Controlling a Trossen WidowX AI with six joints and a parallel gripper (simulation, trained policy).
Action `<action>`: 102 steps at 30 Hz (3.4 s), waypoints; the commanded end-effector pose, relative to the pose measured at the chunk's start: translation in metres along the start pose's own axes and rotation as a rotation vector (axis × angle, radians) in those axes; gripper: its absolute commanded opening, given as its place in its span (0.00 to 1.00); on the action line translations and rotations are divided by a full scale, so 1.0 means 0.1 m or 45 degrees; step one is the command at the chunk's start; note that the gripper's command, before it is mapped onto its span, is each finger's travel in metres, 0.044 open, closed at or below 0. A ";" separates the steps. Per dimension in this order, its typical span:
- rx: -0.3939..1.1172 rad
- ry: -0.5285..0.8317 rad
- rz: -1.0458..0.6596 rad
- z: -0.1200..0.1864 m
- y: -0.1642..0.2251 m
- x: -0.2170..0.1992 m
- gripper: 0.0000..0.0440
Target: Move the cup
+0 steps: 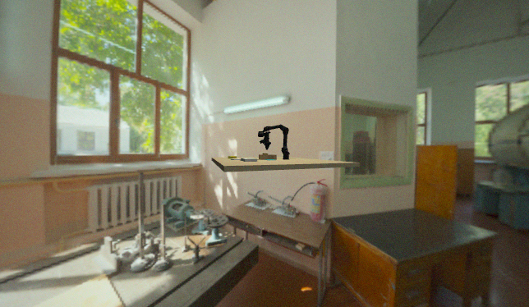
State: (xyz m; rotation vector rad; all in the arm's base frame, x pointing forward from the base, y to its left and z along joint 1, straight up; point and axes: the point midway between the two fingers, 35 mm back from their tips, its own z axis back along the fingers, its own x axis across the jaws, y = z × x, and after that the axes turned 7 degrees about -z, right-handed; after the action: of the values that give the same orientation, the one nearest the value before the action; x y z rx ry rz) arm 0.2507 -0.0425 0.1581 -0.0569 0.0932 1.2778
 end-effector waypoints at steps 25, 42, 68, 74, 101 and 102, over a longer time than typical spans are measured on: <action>0.143 0.010 0.176 -0.80 0.01 -0.26 0.46; 0.157 -0.028 0.466 -1.03 0.05 -0.28 0.01; -0.001 -0.048 0.669 -0.40 -0.13 0.00 0.01; -0.051 -0.049 0.700 -0.27 -0.18 0.16 0.00; -0.235 -0.076 0.822 -0.01 -0.16 1.01 0.00; -0.238 -0.078 0.827 -0.01 -0.15 1.04 0.00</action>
State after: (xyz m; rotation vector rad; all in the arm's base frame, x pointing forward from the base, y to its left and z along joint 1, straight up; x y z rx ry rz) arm 0.2942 0.0442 0.1451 -0.1506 -0.0514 1.9299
